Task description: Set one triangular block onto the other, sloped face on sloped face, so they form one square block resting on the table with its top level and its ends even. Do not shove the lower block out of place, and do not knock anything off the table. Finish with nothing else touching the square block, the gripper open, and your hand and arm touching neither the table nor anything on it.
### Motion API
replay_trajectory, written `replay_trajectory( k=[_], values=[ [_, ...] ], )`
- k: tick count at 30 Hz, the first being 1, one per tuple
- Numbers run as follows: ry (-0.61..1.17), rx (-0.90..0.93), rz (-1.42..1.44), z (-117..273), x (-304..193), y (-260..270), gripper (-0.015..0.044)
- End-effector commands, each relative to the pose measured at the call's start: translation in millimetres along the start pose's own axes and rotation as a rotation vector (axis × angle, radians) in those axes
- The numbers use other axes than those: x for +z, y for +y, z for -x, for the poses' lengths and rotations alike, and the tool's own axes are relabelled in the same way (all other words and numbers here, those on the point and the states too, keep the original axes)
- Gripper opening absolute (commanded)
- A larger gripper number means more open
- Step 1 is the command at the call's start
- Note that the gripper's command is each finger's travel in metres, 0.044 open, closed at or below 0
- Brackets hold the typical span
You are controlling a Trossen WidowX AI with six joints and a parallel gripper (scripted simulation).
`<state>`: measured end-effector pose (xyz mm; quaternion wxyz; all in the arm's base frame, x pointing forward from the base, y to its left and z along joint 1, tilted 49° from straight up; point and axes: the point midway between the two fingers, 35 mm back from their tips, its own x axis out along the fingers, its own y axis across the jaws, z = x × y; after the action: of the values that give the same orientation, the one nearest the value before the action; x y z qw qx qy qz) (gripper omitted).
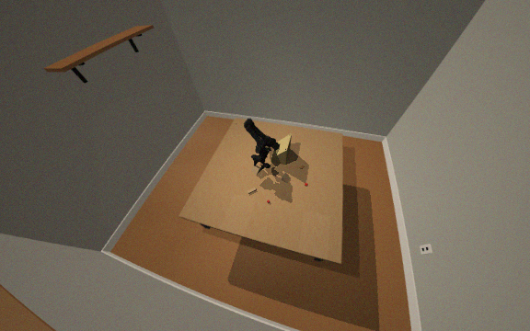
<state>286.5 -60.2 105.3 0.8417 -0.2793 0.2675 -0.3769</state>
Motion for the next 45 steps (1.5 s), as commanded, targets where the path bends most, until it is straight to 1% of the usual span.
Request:
replay_trajectory(
  k=[1, 9, 27, 45],
  values=[
    [-0.007, -0.003, -0.012, 3.4, 5.0, -2.2, 0.0],
    [0.004, 0.003, 0.021, 1.4, 2.7, 0.4, 0.0],
    [0.17, 0.145, 0.579, -14.1, 16.2, 24.7, 0.0],
    [0.359, 0.351, 1.113, -18.3, 20.1, 24.5, 0.0]
  ],
)
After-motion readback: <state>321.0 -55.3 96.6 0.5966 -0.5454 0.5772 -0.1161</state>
